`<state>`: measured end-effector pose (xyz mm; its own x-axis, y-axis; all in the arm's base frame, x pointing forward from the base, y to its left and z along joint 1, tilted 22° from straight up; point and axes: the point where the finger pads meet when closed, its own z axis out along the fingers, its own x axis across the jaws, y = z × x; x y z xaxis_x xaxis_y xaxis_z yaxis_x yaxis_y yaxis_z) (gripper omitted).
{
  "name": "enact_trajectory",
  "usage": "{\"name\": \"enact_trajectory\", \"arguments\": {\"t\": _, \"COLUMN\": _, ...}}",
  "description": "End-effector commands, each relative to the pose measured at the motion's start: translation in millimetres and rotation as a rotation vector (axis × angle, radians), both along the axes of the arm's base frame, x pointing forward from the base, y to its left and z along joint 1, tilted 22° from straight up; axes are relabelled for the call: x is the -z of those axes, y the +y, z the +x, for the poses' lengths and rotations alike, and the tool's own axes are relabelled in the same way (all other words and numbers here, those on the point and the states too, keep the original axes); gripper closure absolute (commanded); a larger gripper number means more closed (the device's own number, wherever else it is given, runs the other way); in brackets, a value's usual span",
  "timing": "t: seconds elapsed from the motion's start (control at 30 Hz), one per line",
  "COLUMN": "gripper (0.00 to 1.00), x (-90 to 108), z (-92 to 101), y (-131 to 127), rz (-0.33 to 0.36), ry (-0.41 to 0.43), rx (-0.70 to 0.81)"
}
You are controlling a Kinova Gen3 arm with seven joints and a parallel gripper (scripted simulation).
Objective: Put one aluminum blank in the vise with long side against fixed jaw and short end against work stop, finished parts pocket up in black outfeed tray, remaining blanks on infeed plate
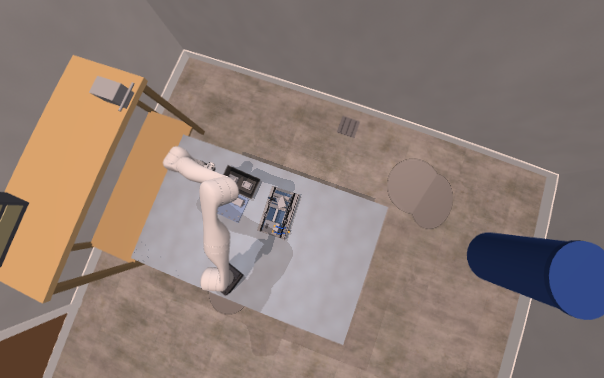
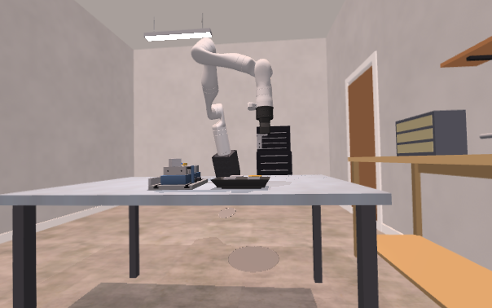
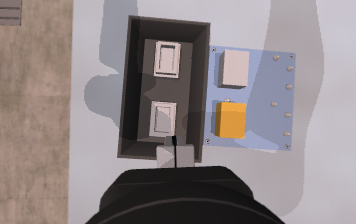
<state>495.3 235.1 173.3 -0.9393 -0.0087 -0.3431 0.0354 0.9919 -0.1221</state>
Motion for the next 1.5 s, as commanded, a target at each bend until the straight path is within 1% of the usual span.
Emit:
{"name": "enact_trajectory", "arguments": {"t": 0.0, "gripper": 1.00, "x": -8.2, "z": -0.2, "y": 1.6, "rz": 0.003, "ry": -0.008, "rx": 0.000}}
{"name": "enact_trajectory", "arguments": {"t": 0.2, "gripper": 1.00, "x": -14.0, "z": -2.5, "y": 2.4, "rz": 0.003, "ry": -0.008, "rx": 0.000}}
{"name": "enact_trajectory", "arguments": {"t": 0.53, "gripper": 1.00, "x": -15.2, "z": -2.8, "y": 2.1, "rz": 0.003, "ry": -0.008, "rx": -0.001}}
{"name": "enact_trajectory", "arguments": {"t": 0.67, "gripper": 1.00, "x": -16.2, "z": -1.2, "y": -7.3, "rz": 0.005, "ry": -0.005, "rx": -0.003}}
{"name": "enact_trajectory", "arguments": {"t": 0.77, "gripper": 1.00, "x": -18.3, "z": 1.5, "y": -26.5, "rz": 0.009, "ry": 0.000, "rx": -0.006}}
{"name": "enact_trajectory", "arguments": {"t": 0.87, "gripper": 1.00, "x": -21.1, "z": 3.9, "y": -55.5, "rz": 0.013, "ry": 0.006, "rx": -0.011}}
{"name": "enact_trajectory", "arguments": {"t": 0.9, "gripper": 1.00, "x": -21.7, "z": 4.1, "y": -61.5, "rz": 0.014, "ry": 0.007, "rx": -0.012}}
{"name": "enact_trajectory", "arguments": {"t": 0.97, "gripper": 1.00, "x": -21.7, "z": 4.1, "y": -61.5, "rz": 0.014, "ry": 0.007, "rx": -0.012}}
{"name": "enact_trajectory", "arguments": {"t": 1.03, "gripper": 1.00, "x": -24.1, "z": 4.3, "y": -87.5, "rz": 0.018, "ry": 0.010, "rx": -0.015}}
{"name": "enact_trajectory", "arguments": {"t": 1.1, "gripper": 1.00, "x": -25.1, "z": 3.8, "y": -100.0, "rz": 0.019, "ry": 0.011, "rx": -0.017}}
{"name": "enact_trajectory", "arguments": {"t": 1.3, "gripper": 1.00, "x": -28.5, "z": -0.8, "y": -144.5, "rz": 0.023, "ry": 0.012, "rx": -0.019}}
{"name": "enact_trajectory", "arguments": {"t": 1.47, "gripper": 1.00, "x": -30.7, "z": -8.2, "y": -181.7, "rz": 0.023, "ry": 0.010, "rx": -0.019}}
